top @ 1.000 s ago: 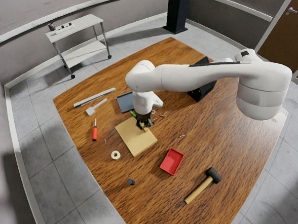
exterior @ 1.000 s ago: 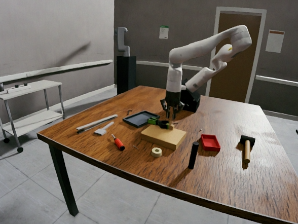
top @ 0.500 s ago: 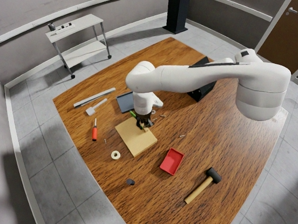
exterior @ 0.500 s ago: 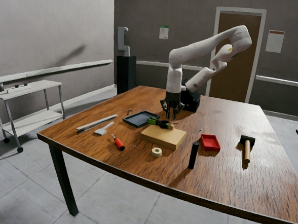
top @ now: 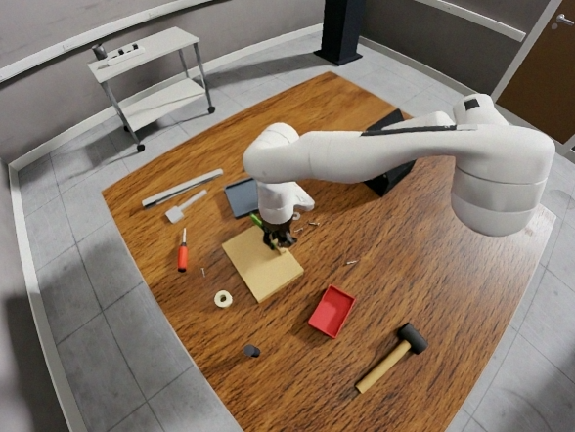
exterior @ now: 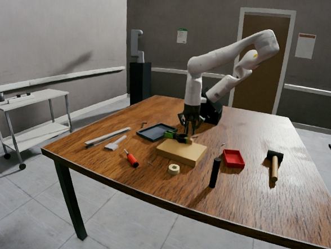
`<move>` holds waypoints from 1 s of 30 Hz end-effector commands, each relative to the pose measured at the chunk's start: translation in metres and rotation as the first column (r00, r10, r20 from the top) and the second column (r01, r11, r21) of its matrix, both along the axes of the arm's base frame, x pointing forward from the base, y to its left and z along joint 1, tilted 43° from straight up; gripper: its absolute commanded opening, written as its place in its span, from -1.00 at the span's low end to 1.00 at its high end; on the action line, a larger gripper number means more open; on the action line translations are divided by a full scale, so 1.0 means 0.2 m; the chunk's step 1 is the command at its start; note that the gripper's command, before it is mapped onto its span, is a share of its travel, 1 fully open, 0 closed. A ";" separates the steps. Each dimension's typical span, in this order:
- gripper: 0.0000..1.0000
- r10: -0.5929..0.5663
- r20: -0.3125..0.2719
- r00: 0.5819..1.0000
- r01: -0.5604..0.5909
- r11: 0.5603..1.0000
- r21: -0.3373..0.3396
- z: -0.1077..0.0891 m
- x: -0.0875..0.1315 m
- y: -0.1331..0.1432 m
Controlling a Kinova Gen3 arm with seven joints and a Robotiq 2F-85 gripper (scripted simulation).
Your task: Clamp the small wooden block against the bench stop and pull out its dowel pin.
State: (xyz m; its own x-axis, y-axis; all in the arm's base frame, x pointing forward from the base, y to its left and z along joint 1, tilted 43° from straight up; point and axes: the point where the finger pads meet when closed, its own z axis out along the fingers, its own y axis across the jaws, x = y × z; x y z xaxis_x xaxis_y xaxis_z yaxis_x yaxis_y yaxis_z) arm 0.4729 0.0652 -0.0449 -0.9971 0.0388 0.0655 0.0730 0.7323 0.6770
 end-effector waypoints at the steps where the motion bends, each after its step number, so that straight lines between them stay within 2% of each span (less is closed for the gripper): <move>1: -0.33 -0.001 0.002 1.000 0.001 1.000 -0.001 -0.01 0.00 0.01; 30: -0.33 -0.001 0.002 1.000 0.001 1.000 -0.001 -0.06 0.00 0.05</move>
State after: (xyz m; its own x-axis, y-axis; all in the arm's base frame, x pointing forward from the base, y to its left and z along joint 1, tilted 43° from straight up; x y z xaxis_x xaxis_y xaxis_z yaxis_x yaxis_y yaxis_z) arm 0.4726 0.0763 -0.0569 -0.9971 0.0389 0.0654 0.0729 0.7323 0.6771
